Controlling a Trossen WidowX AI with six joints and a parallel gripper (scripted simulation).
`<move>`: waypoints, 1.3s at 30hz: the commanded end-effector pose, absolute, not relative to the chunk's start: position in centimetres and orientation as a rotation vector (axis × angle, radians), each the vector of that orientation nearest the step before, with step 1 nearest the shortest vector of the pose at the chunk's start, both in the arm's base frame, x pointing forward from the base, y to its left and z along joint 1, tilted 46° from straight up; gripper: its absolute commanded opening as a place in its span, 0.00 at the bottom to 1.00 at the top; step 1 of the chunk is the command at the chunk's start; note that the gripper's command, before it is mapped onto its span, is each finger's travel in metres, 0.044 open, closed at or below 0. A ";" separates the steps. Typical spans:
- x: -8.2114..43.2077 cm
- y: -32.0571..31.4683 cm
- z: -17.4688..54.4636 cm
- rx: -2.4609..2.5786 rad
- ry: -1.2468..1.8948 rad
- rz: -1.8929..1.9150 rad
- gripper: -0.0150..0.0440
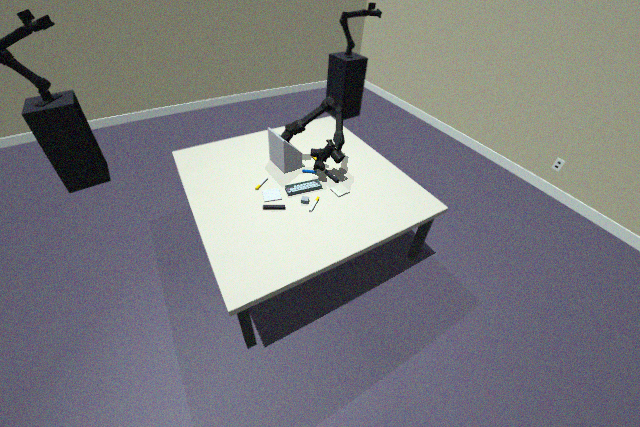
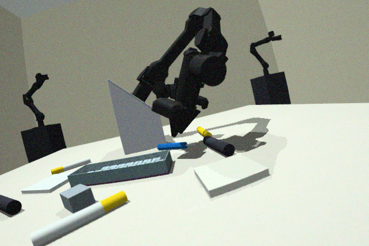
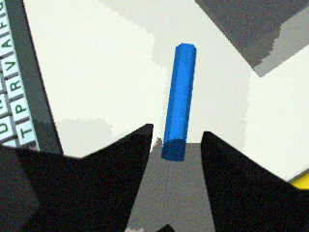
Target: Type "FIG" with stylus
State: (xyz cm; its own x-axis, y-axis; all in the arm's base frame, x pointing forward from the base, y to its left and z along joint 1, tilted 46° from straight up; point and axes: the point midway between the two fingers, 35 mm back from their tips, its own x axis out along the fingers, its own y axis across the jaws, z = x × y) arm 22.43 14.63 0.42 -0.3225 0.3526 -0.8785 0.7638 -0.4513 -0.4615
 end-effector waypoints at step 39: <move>22.3 16.8 -1.6 1.601 1.430 -1.841 0.51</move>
